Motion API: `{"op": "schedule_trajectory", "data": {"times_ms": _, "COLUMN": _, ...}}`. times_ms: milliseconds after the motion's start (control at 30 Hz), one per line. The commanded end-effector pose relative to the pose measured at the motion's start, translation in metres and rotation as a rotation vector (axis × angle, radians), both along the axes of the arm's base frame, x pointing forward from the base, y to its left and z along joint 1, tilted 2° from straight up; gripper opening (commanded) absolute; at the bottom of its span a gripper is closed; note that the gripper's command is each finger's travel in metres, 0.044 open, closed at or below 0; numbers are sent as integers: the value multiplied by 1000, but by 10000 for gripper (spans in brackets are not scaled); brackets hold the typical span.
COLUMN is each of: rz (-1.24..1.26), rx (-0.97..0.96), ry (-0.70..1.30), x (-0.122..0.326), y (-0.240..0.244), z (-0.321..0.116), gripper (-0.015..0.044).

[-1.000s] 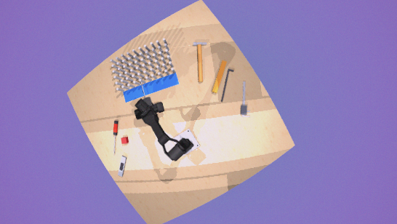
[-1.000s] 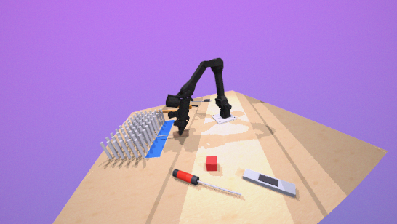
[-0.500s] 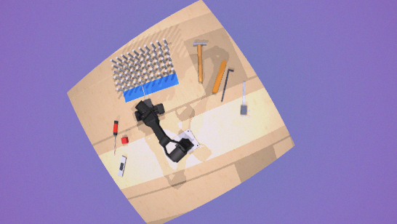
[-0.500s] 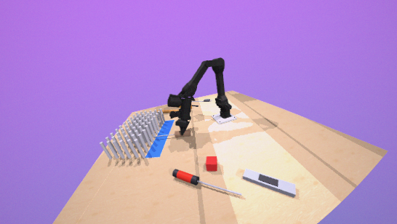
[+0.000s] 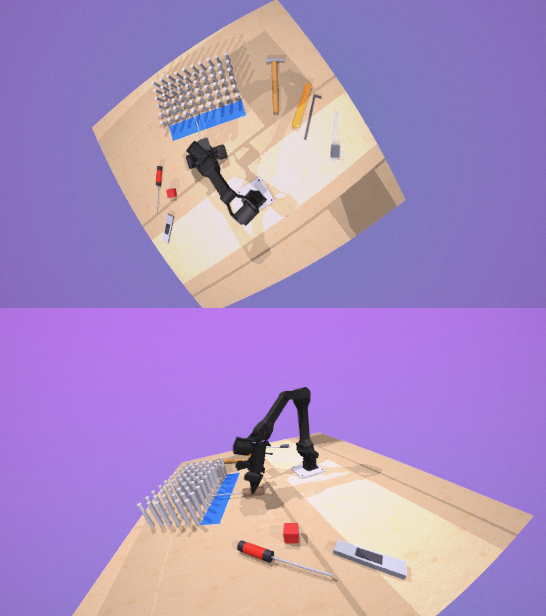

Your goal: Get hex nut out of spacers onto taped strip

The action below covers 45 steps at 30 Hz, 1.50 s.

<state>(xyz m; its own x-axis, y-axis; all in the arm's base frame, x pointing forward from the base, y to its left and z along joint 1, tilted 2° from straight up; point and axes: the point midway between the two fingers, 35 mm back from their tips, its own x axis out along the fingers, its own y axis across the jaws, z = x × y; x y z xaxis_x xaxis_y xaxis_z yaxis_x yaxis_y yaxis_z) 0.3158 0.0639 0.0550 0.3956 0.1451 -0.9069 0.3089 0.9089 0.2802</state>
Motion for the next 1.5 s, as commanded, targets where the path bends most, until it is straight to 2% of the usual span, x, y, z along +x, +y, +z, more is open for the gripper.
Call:
{"op": "schedule_trajectory", "data": {"times_ms": 0, "rz": -5, "rx": -2, "ry": -4, "x": -2, "y": 1, "z": 0, "gripper": 0}}
{"op": "schedule_trajectory", "data": {"times_ms": 1467, "rz": -5, "rx": -1, "ry": -2, "x": -30, "y": 11, "z": -1, "gripper": 0}}
